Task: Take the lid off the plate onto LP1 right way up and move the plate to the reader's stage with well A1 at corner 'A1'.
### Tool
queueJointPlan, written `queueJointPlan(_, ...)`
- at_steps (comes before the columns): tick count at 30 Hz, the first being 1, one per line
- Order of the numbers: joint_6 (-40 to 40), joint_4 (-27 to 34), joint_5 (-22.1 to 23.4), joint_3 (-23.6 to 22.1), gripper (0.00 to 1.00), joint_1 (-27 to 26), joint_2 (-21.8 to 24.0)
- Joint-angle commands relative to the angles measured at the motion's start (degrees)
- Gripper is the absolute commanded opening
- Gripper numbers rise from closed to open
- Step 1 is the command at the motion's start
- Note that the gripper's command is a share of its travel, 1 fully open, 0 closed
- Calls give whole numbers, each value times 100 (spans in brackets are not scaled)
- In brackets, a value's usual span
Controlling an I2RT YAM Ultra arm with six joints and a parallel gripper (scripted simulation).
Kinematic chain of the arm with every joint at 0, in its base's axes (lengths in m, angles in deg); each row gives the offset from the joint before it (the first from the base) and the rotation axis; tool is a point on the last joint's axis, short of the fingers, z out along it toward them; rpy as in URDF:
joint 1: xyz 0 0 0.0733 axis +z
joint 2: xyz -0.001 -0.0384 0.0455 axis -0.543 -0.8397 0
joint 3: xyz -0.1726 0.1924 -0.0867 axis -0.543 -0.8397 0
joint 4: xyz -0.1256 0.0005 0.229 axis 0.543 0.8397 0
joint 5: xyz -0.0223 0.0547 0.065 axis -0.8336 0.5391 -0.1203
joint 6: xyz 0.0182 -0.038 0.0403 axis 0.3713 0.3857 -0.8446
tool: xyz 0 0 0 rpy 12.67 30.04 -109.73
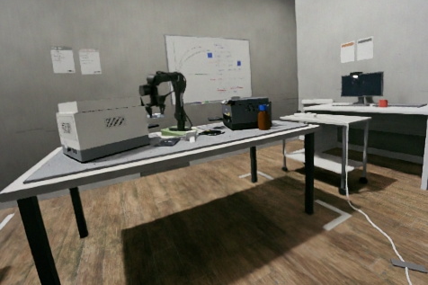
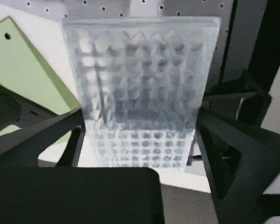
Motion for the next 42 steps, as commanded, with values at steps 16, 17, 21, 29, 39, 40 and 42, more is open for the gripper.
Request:
queueJointPlan(16,1278,42,183,299,86,-915,-153)
queueJointPlan(17,1327,52,178,307,86,-962,-140)
queueJointPlan(21,1566,-42,229,286,86,-1095,32)
queueJointPlan(29,2089,-58,261,293,86,-1516,-36)
queueJointPlan(39,2667,-29,311,308,86,-1948,-147)
queueJointPlan(40,2725,-7,311,314,86,-1998,-222)
queueJointPlan(42,2837,34,307,325,86,-2095,-298)
